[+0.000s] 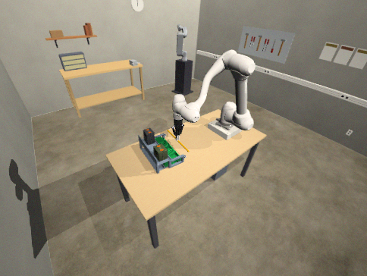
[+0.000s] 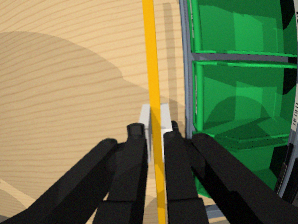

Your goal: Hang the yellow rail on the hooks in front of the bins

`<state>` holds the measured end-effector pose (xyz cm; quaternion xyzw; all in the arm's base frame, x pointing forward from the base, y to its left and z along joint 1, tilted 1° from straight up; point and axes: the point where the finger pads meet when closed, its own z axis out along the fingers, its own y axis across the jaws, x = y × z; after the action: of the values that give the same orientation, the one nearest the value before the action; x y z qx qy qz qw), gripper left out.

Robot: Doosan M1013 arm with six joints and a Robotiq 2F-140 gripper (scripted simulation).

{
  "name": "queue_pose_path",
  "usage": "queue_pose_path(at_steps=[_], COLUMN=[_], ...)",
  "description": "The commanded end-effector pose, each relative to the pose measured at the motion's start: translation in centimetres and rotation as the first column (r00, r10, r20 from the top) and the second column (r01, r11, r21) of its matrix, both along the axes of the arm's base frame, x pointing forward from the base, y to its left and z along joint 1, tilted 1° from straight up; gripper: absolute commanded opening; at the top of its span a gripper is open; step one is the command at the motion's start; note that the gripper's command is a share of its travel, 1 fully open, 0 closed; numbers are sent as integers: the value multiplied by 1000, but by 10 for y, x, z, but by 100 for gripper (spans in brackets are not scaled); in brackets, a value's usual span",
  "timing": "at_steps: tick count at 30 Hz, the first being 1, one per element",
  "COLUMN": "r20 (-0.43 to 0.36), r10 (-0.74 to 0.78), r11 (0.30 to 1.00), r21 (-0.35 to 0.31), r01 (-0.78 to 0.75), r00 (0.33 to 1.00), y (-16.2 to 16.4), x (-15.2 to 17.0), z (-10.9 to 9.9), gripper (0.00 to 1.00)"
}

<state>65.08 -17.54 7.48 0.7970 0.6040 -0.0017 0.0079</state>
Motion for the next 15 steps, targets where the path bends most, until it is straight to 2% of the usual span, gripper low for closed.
queue_pose_path(at_steps=[1, 15], r20=[0, 0], r10=[0, 0], r11=[1000, 1000], r21=[0, 0], r01=[0, 0], r00=[1000, 1000], y=[0, -1], x=[0, -1], z=[1, -9], gripper=[10, 10])
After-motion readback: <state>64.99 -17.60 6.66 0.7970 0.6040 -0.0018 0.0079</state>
